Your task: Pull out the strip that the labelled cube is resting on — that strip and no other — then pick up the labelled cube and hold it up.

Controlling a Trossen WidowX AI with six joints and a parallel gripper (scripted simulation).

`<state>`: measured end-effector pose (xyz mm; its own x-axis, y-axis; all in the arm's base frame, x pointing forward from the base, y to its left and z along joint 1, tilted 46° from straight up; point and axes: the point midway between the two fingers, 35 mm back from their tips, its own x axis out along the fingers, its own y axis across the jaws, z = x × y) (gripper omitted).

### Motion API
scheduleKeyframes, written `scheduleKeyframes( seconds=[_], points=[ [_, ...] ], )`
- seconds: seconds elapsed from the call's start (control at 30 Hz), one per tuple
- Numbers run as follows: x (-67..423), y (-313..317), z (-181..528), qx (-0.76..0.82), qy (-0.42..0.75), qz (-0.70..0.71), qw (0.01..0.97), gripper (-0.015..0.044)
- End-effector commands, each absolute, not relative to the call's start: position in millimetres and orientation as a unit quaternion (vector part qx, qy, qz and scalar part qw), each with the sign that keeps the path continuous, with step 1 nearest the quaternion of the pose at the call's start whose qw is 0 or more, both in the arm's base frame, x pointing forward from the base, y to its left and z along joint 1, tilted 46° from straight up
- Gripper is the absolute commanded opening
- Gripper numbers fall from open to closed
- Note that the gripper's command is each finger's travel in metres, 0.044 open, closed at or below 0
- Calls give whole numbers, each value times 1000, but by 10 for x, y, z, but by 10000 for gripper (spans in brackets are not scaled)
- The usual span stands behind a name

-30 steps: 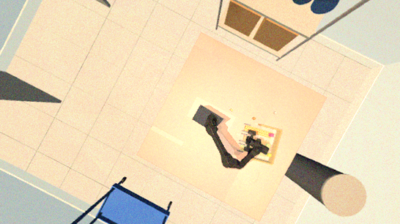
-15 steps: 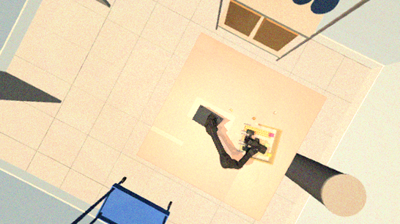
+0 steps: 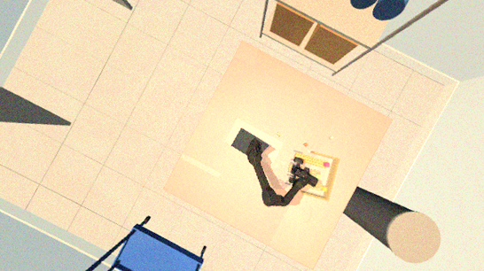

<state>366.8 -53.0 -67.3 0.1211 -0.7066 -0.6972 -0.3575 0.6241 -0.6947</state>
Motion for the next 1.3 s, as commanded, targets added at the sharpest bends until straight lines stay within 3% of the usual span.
scheduleKeyframes(
  seconds=[0.0, 1.27],
  points=[
    [3545, -624, -682, -409, 656, -142, 618, 0],
    [3024, -797, -588, -410, 657, -141, 617, 0]
  ],
)
